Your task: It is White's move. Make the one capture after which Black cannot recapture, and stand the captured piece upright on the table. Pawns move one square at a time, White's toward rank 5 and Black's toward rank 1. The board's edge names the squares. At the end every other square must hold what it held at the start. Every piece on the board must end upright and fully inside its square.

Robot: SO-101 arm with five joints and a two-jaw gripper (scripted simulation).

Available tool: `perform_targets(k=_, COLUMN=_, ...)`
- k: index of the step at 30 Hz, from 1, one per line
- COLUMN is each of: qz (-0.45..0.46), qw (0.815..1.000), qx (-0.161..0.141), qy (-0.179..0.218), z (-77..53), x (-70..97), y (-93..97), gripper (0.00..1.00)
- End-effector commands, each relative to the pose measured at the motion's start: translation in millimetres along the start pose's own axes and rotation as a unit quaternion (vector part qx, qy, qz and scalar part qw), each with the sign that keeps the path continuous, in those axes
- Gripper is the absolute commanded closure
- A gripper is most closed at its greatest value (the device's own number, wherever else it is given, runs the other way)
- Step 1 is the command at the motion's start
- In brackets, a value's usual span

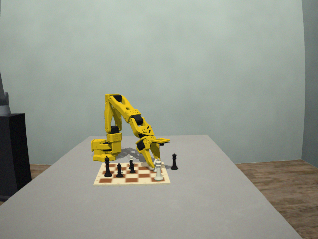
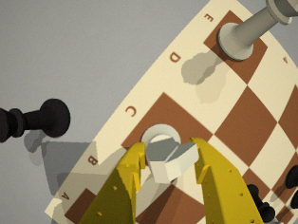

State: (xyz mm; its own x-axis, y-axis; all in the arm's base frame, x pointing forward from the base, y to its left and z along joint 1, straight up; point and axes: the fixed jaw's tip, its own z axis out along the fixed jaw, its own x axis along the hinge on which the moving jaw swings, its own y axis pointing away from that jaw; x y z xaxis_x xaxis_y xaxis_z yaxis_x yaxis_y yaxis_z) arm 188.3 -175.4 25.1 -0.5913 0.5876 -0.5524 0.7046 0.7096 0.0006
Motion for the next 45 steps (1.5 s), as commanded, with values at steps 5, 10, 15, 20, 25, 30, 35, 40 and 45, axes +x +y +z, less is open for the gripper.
perform_targets(k=5, qz=0.001, qw=1.000, qx=0.001, qy=0.018, z=4.1, x=9.5, y=-1.7, gripper=0.93)
perform_targets(k=10, qz=0.001, qw=1.000, qx=0.001, qy=0.018, z=4.1, x=9.5, y=-1.7, gripper=0.96)
perform_targets(k=15, qz=0.001, qw=1.000, qx=0.001, qy=0.018, z=4.1, x=9.5, y=-1.7, gripper=0.99)
perform_targets(k=20, qz=0.001, qw=1.000, qx=0.001, qy=0.018, z=4.1, x=9.5, y=-1.7, gripper=1.00)
perform_targets(k=25, qz=0.001, qw=1.000, qx=0.001, qy=0.018, z=4.1, x=9.5, y=-1.7, gripper=1.00)
perform_targets(k=30, qz=0.001, qw=1.000, qx=0.001, qy=0.018, z=4.1, x=9.5, y=-1.7, gripper=1.00)
perform_targets(k=35, qz=0.001, qw=1.000, qx=0.001, qy=0.018, z=4.1, x=9.5, y=-1.7, gripper=1.00)
perform_targets(k=40, qz=0.001, qw=1.000, qx=0.001, qy=0.018, z=4.1, x=9.5, y=-1.7, gripper=1.00)
perform_targets(k=45, qz=0.001, qw=1.000, qx=0.002, qy=0.018, z=3.8, x=9.3, y=-1.7, gripper=1.00)
